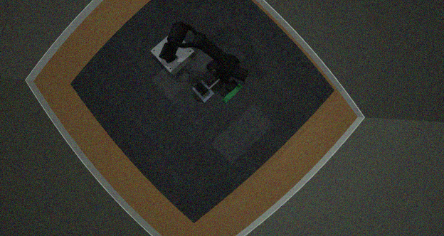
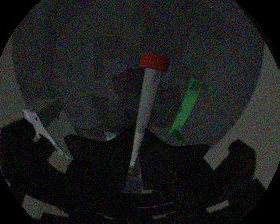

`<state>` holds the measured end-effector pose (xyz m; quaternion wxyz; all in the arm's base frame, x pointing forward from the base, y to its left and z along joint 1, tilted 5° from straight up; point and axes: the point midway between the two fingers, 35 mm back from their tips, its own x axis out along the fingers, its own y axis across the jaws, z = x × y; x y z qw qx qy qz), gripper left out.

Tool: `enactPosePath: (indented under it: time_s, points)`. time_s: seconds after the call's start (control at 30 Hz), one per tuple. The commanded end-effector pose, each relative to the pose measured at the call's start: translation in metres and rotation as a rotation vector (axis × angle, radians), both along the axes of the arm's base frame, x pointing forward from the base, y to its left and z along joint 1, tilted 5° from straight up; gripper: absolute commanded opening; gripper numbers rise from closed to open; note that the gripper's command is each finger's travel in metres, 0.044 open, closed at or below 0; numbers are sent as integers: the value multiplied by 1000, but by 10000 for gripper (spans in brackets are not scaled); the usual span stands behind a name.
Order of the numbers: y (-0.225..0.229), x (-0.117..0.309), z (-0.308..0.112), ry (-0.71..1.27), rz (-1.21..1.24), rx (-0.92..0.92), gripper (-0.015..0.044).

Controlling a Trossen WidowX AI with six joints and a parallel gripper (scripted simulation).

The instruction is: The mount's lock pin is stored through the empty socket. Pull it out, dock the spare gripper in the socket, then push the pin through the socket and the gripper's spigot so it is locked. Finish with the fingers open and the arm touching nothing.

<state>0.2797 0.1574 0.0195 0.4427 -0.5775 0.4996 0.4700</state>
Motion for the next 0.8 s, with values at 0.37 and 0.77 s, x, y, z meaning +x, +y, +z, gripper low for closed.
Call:
enactPosePath:
  time_s: [0.37, 0.77]
  points:
    - [-9, 0, -1, -4, 0, 5, 0]
    - [-15, 1, -1, -8, -1, 6, 0]
